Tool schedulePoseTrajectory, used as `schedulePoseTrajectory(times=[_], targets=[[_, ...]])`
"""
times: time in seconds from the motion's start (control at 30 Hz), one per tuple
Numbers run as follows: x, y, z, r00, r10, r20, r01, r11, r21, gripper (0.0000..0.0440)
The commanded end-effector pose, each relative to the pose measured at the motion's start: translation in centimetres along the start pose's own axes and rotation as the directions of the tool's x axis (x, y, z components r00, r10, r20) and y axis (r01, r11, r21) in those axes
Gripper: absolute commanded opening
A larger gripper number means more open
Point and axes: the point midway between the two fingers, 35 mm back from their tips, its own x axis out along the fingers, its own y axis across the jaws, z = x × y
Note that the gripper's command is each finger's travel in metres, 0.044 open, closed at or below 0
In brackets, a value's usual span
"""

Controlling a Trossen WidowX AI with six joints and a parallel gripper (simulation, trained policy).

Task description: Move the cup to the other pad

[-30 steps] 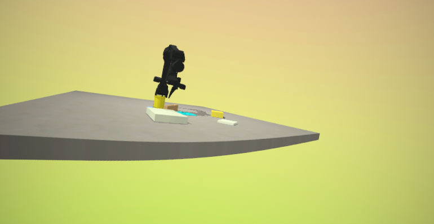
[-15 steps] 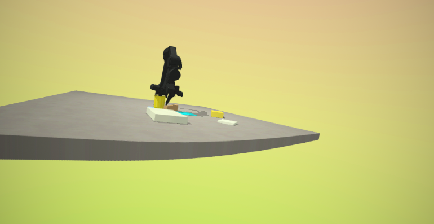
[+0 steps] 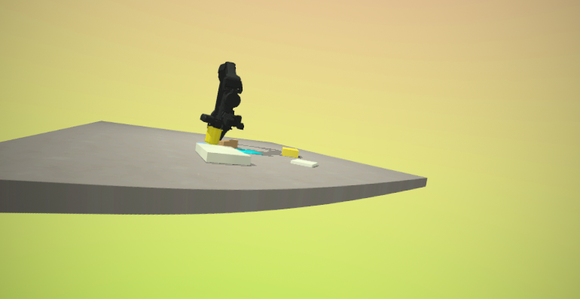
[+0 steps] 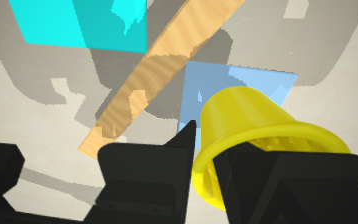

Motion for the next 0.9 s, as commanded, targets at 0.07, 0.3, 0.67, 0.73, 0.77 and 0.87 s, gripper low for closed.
schedulePoseTrajectory(times=[0.07,0.3,0.67,0.73,0.77,0.87], targets=[[-1.2,-0.1,1.2,0.999,0.004,0.035,-0.003,0.999,-0.035,0.0031],[-3.1,0.4,2.5,0.997,0.002,0.075,0.003,0.998,-0.06,0.0028],[-5.7,2.3,5.0,0.989,-0.005,0.15,0.02,0.995,-0.098,0.0029],[-6.0,2.8,5.4,0.986,-0.005,0.164,0.023,0.994,-0.106,0.0027],[-6.1,3.1,5.7,0.985,-0.005,0.171,0.024,0.994,-0.11,0.0026],[-6.5,3.9,6.4,0.981,-0.003,0.192,0.027,0.992,-0.121,0.0025]])
